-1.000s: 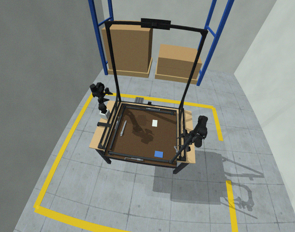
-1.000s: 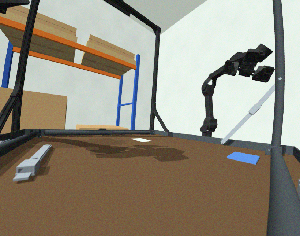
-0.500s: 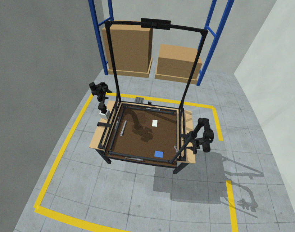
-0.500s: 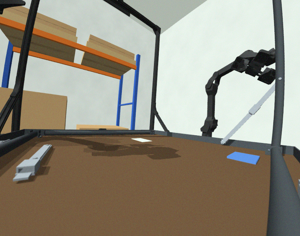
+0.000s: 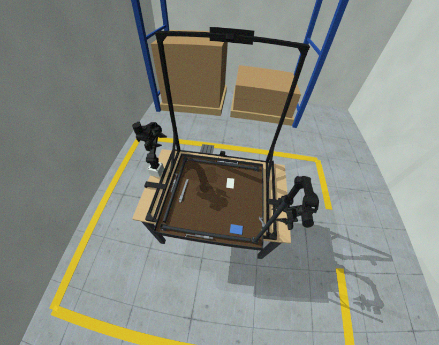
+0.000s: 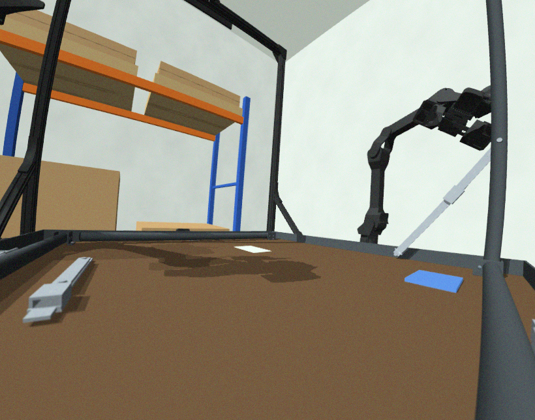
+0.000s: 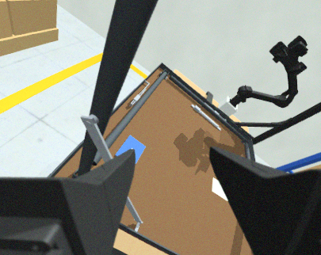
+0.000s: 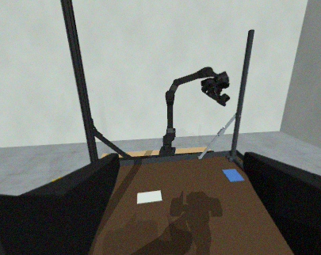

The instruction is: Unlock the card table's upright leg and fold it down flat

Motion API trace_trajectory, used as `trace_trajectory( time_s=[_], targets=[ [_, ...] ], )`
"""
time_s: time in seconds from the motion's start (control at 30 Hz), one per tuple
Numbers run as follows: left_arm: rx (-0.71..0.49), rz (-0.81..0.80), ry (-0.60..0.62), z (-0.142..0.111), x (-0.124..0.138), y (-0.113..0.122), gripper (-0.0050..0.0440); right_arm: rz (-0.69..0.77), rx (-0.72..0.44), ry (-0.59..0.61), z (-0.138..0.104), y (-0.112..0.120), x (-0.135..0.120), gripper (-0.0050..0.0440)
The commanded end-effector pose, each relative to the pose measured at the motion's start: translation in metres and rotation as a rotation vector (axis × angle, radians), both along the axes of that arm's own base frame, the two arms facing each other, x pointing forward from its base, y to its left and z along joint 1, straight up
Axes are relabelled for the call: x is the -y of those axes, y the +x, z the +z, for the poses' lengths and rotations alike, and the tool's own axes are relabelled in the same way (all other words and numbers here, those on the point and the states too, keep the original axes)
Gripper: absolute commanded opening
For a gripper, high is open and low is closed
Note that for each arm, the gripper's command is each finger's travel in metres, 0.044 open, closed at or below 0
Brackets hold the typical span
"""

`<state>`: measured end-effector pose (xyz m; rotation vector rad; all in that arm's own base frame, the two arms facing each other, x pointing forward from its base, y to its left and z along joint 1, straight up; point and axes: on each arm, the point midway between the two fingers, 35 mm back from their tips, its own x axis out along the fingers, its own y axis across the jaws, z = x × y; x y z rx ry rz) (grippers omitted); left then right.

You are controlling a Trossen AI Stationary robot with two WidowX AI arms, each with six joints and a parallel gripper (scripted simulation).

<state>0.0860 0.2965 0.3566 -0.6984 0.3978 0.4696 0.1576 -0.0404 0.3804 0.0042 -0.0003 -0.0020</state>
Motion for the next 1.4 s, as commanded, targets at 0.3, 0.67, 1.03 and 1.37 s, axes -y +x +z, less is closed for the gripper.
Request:
trace_trajectory(
  time_s=[0.3,0.67,1.03,1.37],
  targets=[
    [0.002,-0.002,-0.006,-0.022,-0.005,-0.006,0.0290,0.002,0.000,-0.004,0.001,0.000,0.000,0.0400],
    [0.010,0.002,-0.051,-0.116,-0.002,-0.024,0.0290,0.002,0.000,-0.004,0.001,0.000,0.000,0.0400],
    [0.014,0.003,-0.061,-0.133,0.002,-0.026,0.0290,0.002,0.000,-0.004,0.001,0.000,0.000,0.0400],
    [-0.004,0.007,-0.049,-0.133,-0.001,-0.024,0.0290,0.002,0.000,-0.004,0.001,0.000,0.000,0.0400]
  ],
)
